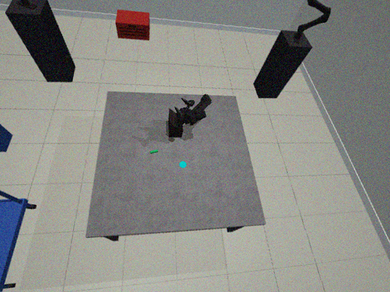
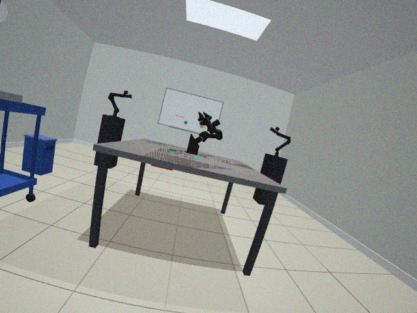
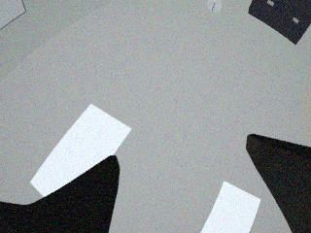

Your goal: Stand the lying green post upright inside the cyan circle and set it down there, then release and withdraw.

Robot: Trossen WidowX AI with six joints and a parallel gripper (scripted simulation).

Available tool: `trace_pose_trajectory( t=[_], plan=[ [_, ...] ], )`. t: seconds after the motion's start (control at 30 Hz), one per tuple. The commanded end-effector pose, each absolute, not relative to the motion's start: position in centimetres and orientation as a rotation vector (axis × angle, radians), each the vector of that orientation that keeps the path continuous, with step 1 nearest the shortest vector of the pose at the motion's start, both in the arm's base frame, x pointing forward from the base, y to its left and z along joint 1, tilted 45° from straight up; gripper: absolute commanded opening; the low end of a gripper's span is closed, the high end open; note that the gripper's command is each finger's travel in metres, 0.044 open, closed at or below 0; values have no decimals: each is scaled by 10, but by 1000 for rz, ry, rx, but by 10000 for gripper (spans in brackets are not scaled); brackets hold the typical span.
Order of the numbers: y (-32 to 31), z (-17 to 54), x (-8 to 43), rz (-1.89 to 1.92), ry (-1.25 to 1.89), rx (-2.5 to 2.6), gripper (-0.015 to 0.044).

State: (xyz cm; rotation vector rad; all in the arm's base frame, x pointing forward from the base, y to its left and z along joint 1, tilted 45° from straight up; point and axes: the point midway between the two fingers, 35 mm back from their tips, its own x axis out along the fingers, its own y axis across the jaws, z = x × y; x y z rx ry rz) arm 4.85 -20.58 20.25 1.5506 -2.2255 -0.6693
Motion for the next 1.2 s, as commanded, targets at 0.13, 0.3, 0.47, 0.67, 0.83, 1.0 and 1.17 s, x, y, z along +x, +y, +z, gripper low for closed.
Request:
trace_pose_trajectory(
  t=[0.13,0.3,0.47,0.67,0.83,1.0,1.17],
  plan=[
    [-222,202,74,-932,-1954,1516,269],
    [-245,190,111,-1244,-1536,1450,233],
    [-264,164,144,-1477,-1095,1377,233],
    [-281,121,175,-1650,-552,1295,233],
    [-286,79,194,-1704,-101,1244,233],
    [-285,35,205,-1677,334,1216,233],
    [-276,-8,212,-1572,737,1218,233]
  ],
)
